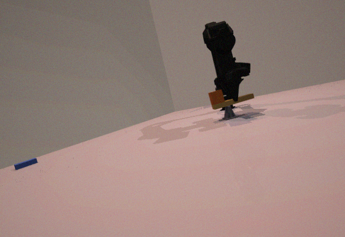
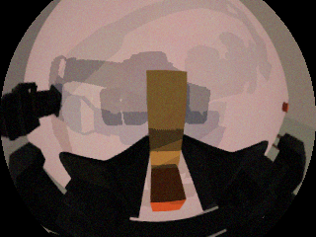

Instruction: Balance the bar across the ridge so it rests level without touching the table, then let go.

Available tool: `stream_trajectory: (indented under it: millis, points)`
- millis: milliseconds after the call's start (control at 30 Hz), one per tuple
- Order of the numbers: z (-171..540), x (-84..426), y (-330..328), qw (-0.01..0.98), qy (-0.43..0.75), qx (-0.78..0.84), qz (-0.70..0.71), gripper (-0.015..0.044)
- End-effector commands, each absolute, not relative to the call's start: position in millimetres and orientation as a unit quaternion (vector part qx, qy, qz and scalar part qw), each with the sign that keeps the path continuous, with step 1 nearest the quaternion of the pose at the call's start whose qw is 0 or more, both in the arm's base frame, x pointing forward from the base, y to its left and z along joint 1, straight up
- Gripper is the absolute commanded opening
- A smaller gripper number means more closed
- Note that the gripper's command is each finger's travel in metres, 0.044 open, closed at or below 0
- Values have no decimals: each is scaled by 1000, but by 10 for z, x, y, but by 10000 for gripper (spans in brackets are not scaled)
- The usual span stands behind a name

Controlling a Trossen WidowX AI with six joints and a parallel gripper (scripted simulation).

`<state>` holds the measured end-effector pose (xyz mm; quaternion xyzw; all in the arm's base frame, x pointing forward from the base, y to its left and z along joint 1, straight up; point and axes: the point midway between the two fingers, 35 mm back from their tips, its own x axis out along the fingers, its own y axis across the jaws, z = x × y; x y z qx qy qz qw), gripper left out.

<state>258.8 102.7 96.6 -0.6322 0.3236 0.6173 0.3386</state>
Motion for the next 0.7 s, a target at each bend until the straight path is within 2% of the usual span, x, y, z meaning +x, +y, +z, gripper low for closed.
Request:
stream_trajectory:
  millis: [0,667]
  points:
    - [959,2586,1030,339,323,-632,618,0]
    - [942,2584,1029,339,323,-632,618,0]
